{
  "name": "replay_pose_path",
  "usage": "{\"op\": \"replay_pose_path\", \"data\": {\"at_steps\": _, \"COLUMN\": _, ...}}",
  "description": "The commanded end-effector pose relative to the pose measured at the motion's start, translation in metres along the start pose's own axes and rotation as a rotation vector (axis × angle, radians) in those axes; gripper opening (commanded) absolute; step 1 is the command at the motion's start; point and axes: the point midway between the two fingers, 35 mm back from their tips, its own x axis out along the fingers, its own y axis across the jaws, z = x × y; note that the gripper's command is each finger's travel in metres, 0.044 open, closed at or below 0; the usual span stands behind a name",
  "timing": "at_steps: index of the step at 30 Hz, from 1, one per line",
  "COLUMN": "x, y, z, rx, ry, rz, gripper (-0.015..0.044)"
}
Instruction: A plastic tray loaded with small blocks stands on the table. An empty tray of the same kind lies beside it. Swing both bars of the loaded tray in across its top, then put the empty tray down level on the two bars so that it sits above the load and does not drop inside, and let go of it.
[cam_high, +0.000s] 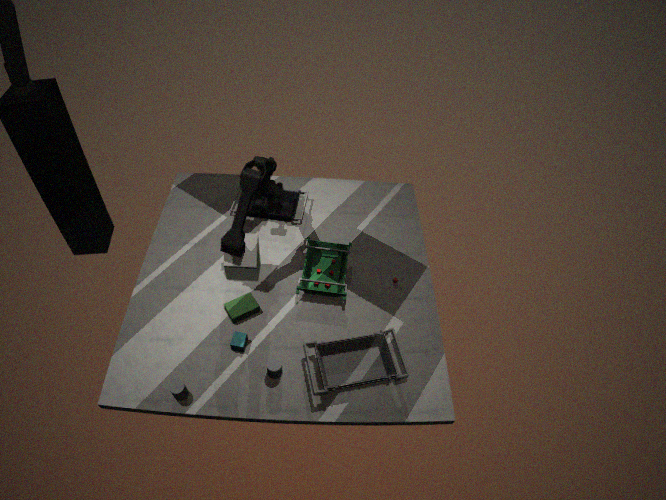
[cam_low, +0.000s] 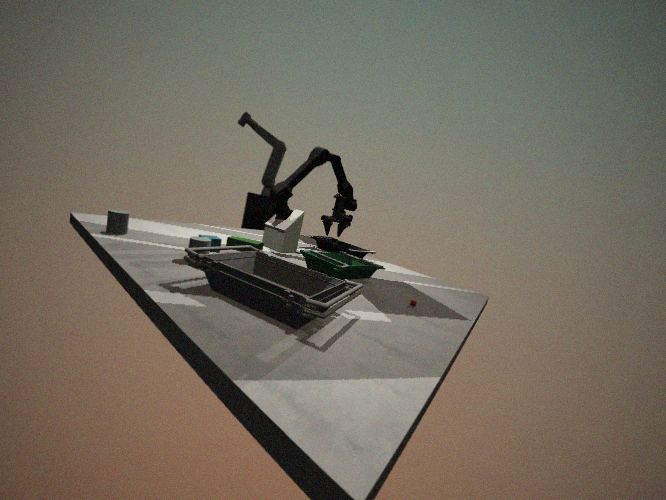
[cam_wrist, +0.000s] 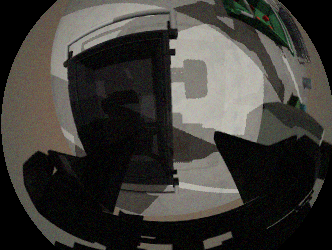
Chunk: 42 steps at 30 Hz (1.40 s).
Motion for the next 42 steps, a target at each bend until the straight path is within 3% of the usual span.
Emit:
{"op": "replay_pose_path", "data": {"at_steps": 1, "x": 0.004, "y": 0.001, "z": -0.001, "rx": 0.015, "ry": 0.009, "rz": 0.007, "gripper": 0.0440}}
{"op": "replay_pose_path", "data": {"at_steps": 17, "x": 0.083, "y": 0.001, "z": -0.001, "rx": 0.016, "ry": 0.008, "rz": 0.006, "gripper": 0.0440}}
{"op": "replay_pose_path", "data": {"at_steps": 23, "x": 0.086, "y": 0.001, "z": -0.001, "rx": 0.016, "ry": 0.008, "rz": 0.006, "gripper": 0.0440}}
{"op": "replay_pose_path", "data": {"at_steps": 37, "x": 0.086, "y": 0.001, "z": -0.001, "rx": 0.016, "ry": 0.008, "rz": 0.006, "gripper": 0.0235}}
{"op": "replay_pose_path", "data": {"at_steps": 42, "x": 0.086, "y": 0.001, "z": -0.001, "rx": 0.016, "ry": 0.008, "rz": 0.006, "gripper": 0.0201}}
